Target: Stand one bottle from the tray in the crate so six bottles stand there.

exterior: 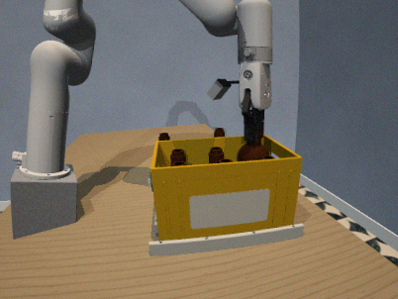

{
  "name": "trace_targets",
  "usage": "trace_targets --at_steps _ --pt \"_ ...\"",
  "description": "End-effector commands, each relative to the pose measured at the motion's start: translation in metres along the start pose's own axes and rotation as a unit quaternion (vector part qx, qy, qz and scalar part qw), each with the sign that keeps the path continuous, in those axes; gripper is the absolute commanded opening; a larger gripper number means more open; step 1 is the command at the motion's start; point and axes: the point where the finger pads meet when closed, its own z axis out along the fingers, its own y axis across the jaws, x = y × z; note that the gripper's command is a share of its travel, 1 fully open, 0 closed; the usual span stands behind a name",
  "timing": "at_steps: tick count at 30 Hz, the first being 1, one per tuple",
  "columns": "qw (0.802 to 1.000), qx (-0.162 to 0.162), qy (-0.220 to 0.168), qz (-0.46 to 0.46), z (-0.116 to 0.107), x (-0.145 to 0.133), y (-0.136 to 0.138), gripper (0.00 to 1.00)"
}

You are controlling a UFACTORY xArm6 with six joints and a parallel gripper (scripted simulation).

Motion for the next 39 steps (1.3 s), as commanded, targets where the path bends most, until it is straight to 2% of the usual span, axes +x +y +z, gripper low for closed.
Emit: trace_targets --at_steps 1,19,39 --pt "1.000 -0.001 -0.002 0.000 0.003 -0.001 0.001 0.00" --pt "1.000 -0.001 -0.002 0.000 0.017 -0.001 0.001 0.00" --pt "1.000 -0.001 -0.002 0.000 0.018 -0.001 0.001 0.00"
